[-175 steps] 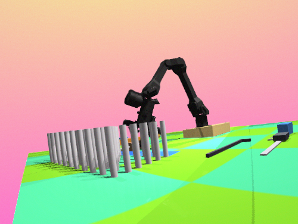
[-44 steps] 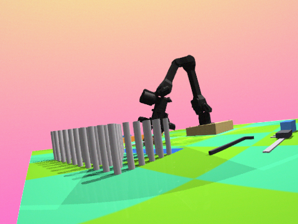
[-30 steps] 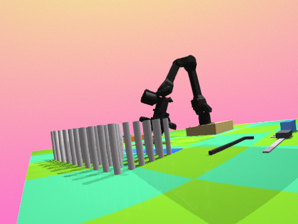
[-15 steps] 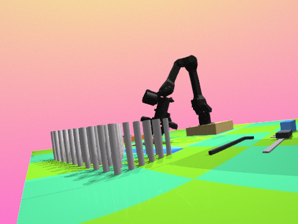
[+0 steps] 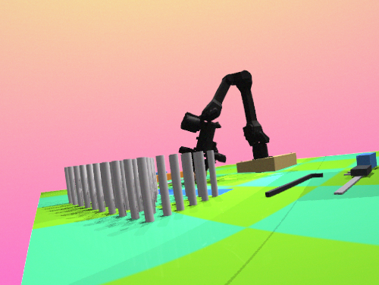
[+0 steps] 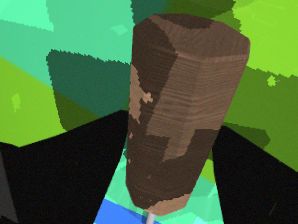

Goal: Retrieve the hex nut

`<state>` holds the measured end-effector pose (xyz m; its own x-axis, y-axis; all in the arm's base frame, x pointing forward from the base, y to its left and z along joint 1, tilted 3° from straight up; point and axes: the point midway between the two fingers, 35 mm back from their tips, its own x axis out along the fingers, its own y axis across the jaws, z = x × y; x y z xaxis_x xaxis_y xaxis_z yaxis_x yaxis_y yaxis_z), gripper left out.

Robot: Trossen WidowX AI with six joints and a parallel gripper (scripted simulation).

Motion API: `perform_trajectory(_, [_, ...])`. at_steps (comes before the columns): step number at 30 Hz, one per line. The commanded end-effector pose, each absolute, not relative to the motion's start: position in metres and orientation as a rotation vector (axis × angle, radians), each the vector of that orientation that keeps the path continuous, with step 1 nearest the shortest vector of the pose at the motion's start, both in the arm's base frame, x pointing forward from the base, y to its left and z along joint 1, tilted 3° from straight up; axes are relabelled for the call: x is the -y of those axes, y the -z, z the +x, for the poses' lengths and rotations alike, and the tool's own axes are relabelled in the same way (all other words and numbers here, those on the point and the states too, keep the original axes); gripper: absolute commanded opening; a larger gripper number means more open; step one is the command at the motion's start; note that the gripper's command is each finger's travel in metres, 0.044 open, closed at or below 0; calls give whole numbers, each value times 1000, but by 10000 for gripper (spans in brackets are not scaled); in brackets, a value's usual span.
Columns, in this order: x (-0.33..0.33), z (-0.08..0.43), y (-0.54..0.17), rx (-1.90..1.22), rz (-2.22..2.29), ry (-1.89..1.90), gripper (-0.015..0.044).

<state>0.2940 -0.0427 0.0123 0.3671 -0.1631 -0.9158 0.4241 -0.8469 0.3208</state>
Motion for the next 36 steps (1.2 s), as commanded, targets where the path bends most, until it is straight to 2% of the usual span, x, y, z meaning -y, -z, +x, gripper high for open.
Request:
perform_trajectory(1, [43,298,-20,-217,2129,1487,0])
perform_trajectory(13, [43,298,-28,-215,2131,1488,0])
perform_trajectory(25, [58,261,-34,-218,2126,1489,0])
perform_trajectory(36, [56,271,-73,-217,2128,1487,0])
